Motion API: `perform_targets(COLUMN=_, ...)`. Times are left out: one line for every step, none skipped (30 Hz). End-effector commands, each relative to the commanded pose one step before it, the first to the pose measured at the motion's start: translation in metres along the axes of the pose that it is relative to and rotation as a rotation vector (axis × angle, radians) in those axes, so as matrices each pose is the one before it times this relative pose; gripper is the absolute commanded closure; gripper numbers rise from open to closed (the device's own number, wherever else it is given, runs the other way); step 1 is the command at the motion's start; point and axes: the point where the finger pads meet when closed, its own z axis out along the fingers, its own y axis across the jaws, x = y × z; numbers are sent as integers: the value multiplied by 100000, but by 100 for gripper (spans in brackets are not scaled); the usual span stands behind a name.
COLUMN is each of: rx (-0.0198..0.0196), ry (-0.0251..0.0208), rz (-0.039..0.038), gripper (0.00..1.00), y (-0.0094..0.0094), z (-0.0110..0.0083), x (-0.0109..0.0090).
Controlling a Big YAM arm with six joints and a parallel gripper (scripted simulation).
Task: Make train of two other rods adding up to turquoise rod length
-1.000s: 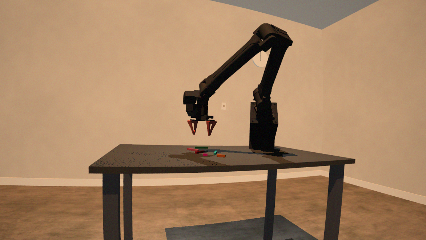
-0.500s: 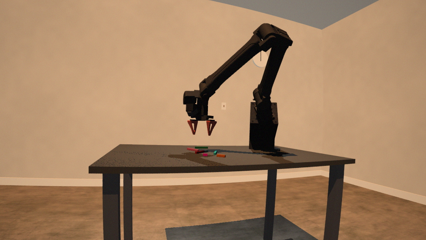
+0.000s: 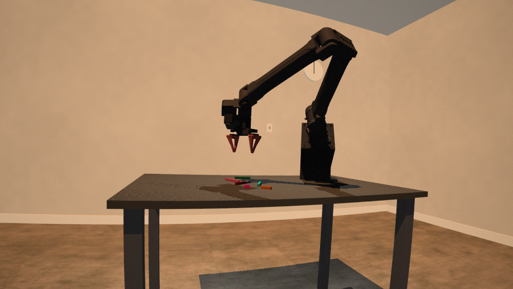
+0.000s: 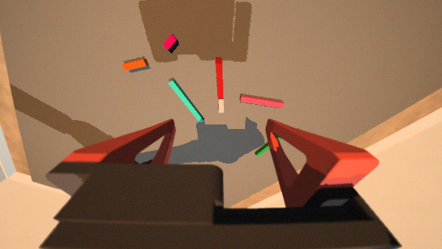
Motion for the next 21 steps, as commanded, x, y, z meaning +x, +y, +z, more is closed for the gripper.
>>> perform_targets(rx=3049, ry=-2082, rz=-7918, gripper=0, y=-898, z=-3658, x=-1934)
perform_targets(rx=52, ry=33, rz=-38, gripper=0, y=-16, z=-597, x=-13)
perform_targets(rx=-633, ry=401, rz=1143, gripper=0, y=-178, z=-312, x=337)
perform_targets(rx=-555, ry=319, rz=987, gripper=0, y=-157, z=-309, x=286)
perform_targets(rx=36, ry=0, rz=-35, gripper=0, y=-10, z=-479, x=-13)
perform_targets(rx=0, ry=0, rz=0, gripper=0, y=0, z=0, x=0)
perform_targets(rx=0, ry=0, rz=0, gripper=0, y=0, z=0, x=0)
perform_targets(rx=145, ry=137, rz=-125, gripper=0, y=-10, z=-439, x=-8)
perform_targets(rx=140, ry=-92, rz=-244, gripper=0, y=29, z=-408, x=-77)
perform_targets(rx=101, ry=-44, rz=-160, gripper=0, y=16, z=-326, x=-48)
perform_targets(rx=67, ry=-8, rz=-93, gripper=0, y=6, z=-248, x=-25)
perform_targets(rx=39, ry=-11, rz=-57, gripper=0, y=4, z=-178, x=-17)
perform_targets(rx=23, ry=-6, rz=-33, gripper=0, y=2, z=-116, x=-10)
perform_targets(rx=12, ry=-4, rz=-18, gripper=0, y=1, z=-64, x=-5)
perform_targets(rx=3, ry=-1, rz=-4, gripper=0, y=0, z=-25, x=-1)
perform_targets(rx=-1184, ry=427, rz=-825, gripper=0, y=309, z=417, x=-182)
perform_targets(rx=-642, ry=239, rz=-450, gripper=0, y=167, z=229, x=-98)
perform_targets(rx=24, ry=64, rz=-1, gripper=0, y=-4, z=0, x=11)
perform_targets(rx=62, ry=15, rz=34, gripper=0, y=-15, z=-18, x=13)
perform_targets(rx=-1, ry=0, rz=-1, gripper=0, y=0, z=0, x=0)
perform_targets(rx=14, ry=-6, rz=-21, gripper=0, y=-4, z=0, x=-1)
